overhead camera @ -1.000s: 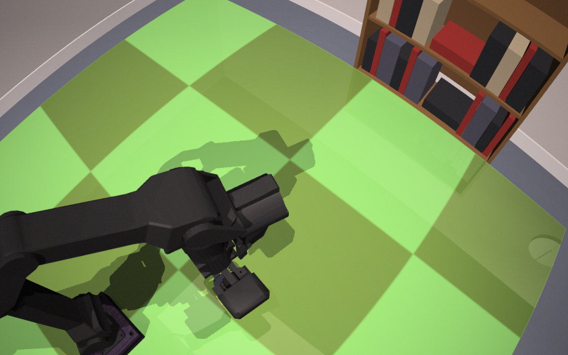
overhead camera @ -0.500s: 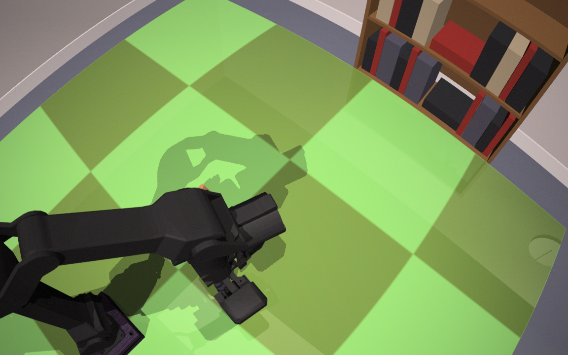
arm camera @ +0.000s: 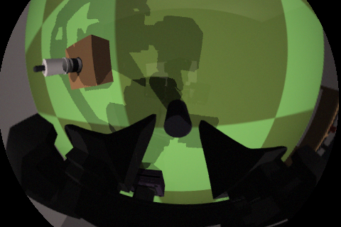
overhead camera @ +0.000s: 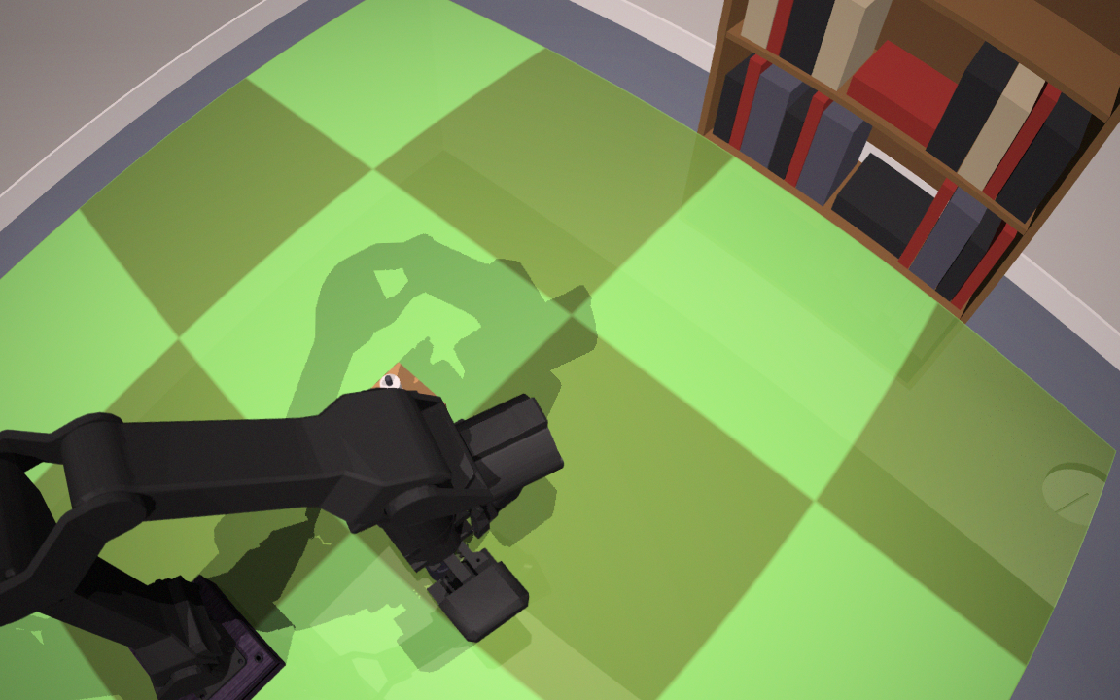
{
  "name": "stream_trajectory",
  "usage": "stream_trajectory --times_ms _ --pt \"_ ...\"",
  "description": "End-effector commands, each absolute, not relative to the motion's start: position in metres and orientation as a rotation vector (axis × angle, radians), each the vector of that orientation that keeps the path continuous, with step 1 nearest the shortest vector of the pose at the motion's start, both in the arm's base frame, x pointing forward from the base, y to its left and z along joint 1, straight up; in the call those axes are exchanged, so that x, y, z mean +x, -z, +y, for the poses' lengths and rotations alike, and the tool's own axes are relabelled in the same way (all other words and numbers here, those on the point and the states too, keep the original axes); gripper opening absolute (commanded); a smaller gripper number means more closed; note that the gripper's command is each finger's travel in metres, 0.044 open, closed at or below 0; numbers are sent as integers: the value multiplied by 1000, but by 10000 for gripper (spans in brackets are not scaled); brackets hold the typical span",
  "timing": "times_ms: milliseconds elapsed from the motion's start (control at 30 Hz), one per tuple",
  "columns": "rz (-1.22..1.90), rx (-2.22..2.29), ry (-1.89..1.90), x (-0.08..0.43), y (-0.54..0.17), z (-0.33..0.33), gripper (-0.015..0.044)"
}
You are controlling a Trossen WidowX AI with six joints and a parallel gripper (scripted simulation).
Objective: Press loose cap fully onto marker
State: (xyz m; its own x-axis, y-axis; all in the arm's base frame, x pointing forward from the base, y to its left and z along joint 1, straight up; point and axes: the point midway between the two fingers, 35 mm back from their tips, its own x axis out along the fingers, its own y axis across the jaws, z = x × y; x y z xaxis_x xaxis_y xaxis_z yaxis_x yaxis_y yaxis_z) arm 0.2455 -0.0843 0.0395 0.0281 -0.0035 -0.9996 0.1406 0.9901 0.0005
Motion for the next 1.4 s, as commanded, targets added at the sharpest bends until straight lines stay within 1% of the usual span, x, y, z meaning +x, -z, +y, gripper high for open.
stream_trajectory --times_ms 0,500,633,933,1033,1067,1367 --pt "1544 105 114 245 -32 -85 254" --pt "1544 105 114 243 -11 -84 254" --pt "1544 105 114 243 -11 -84 149" --pt "1544 105 114 243 -11 -83 89" --pt "1533 82 101 246 -13 -84 10" --pt "1530 74 97 247 -15 -84 0" --pt "1535 87 104 247 -39 -84 0"
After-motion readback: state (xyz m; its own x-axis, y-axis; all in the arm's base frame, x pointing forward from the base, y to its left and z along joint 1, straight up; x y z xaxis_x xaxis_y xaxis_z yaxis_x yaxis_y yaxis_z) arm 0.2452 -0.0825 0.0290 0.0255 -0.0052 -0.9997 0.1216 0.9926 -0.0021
